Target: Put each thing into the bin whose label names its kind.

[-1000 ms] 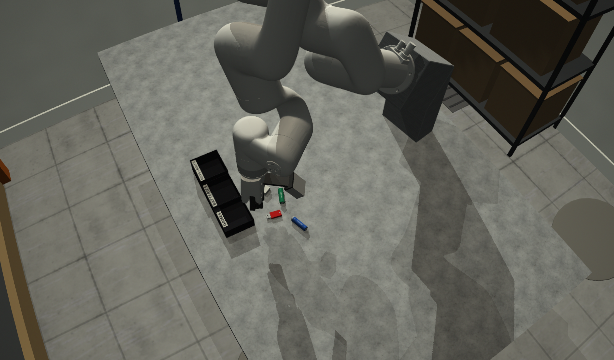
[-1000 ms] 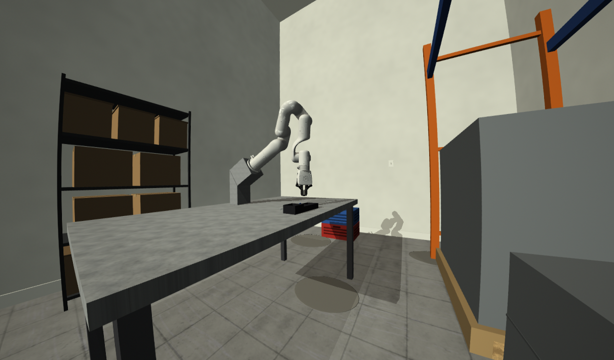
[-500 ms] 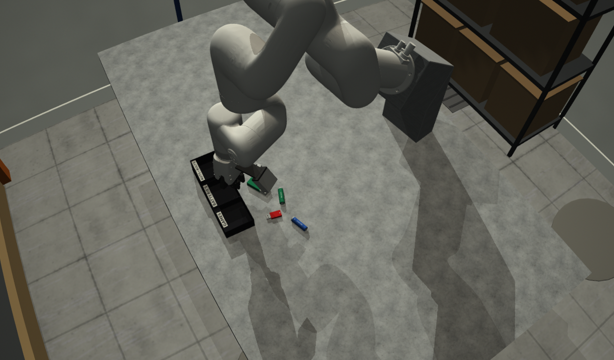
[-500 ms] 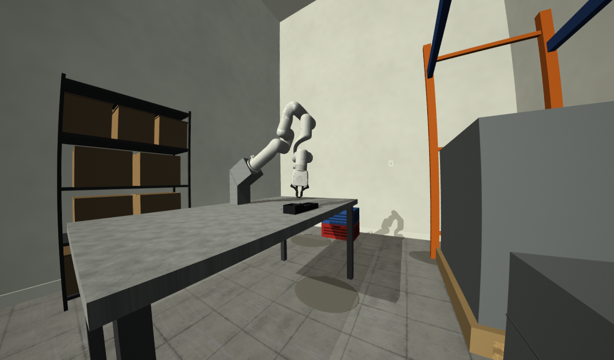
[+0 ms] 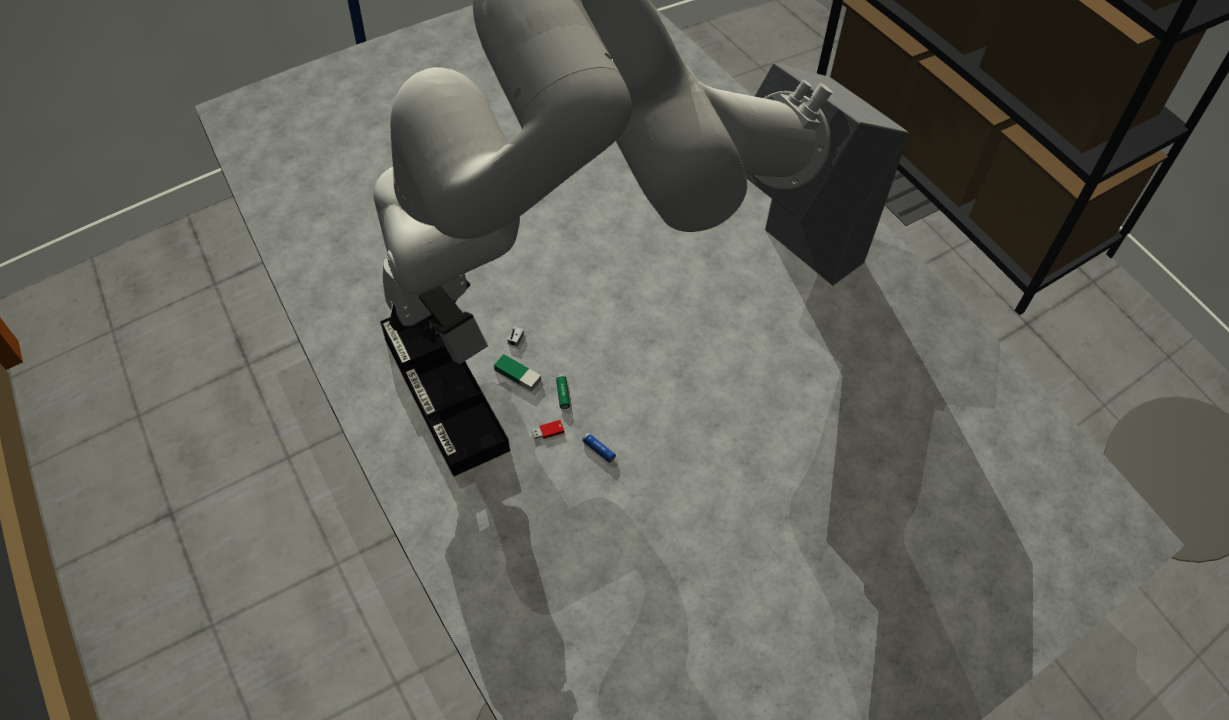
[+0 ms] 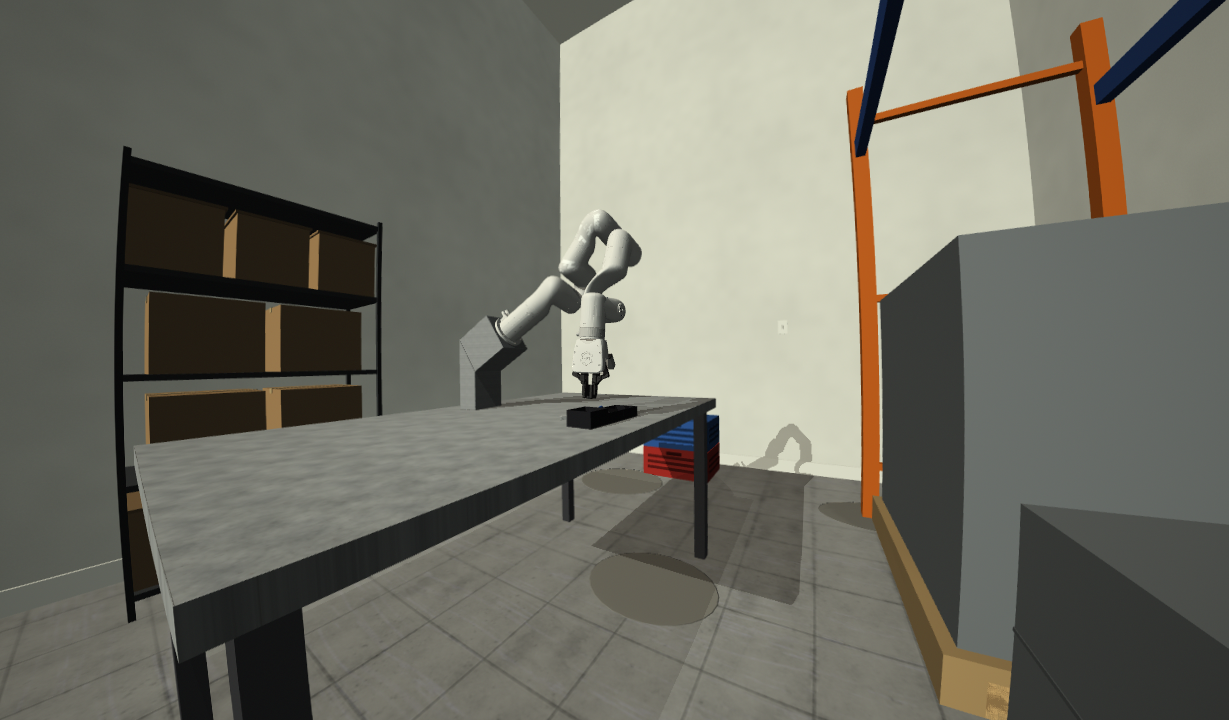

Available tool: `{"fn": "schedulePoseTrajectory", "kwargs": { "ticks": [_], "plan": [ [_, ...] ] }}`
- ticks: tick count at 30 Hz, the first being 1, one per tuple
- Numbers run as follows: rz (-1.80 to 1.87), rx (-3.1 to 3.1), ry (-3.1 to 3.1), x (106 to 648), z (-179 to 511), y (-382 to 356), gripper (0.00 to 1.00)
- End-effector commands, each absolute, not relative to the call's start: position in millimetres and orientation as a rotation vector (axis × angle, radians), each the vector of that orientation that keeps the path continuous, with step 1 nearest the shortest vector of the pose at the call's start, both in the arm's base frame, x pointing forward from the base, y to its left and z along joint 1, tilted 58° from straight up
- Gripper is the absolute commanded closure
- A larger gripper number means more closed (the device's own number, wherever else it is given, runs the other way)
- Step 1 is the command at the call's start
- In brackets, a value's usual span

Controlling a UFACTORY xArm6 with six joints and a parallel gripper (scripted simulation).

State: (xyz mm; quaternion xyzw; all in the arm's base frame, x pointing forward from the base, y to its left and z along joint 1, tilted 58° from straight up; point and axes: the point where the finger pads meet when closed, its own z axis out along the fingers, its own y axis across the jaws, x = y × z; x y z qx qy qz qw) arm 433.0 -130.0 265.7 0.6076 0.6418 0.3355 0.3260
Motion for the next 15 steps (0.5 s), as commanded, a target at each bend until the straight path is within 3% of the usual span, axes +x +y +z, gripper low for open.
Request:
{"fn": "schedulePoseTrajectory", "kwargs": {
  "ticks": [1,15],
  "plan": [
    [1.026,1.7,1.609,440.6,265.7,-152.2,1.0],
    [1.046,1.714,1.598,444.0,267.5,-170.4,1.0]
  ]
}}
